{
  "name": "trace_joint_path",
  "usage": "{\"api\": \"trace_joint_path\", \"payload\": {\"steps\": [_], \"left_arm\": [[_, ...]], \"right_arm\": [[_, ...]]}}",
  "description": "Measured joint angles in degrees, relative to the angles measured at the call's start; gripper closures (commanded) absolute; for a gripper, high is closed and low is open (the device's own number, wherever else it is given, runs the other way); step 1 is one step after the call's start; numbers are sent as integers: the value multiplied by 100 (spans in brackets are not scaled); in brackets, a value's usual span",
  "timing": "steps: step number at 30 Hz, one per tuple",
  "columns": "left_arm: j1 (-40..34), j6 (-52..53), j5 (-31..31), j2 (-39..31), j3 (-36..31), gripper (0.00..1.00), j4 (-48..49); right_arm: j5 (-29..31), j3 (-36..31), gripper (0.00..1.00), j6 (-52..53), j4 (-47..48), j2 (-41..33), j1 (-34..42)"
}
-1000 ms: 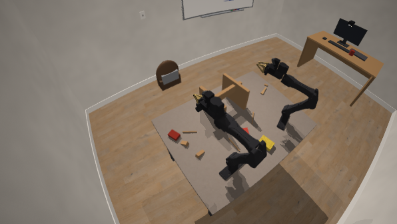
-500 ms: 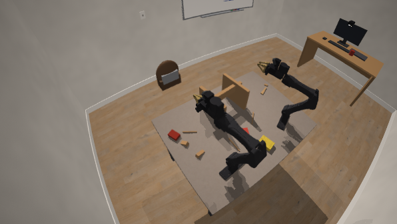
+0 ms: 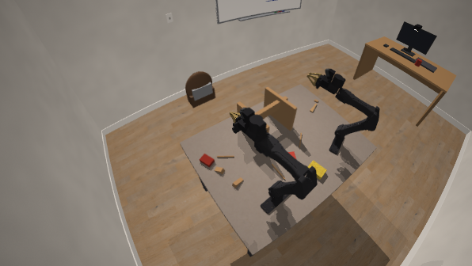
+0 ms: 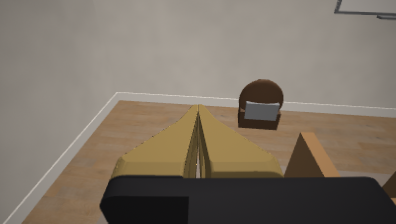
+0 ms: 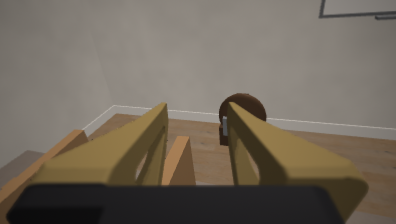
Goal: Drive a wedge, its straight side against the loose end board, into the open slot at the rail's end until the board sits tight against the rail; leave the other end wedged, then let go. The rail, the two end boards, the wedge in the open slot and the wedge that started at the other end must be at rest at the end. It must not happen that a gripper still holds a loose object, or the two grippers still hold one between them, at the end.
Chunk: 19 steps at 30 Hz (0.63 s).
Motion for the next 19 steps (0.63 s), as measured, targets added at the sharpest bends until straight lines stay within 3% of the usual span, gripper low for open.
{"api": "trace_joint_path", "payload": {"steps": [19], "left_arm": [[-17, 2, -4, 0, -2, 100, -2]], "right_arm": [[-20, 11, 64, 26, -11, -31, -125]]}}
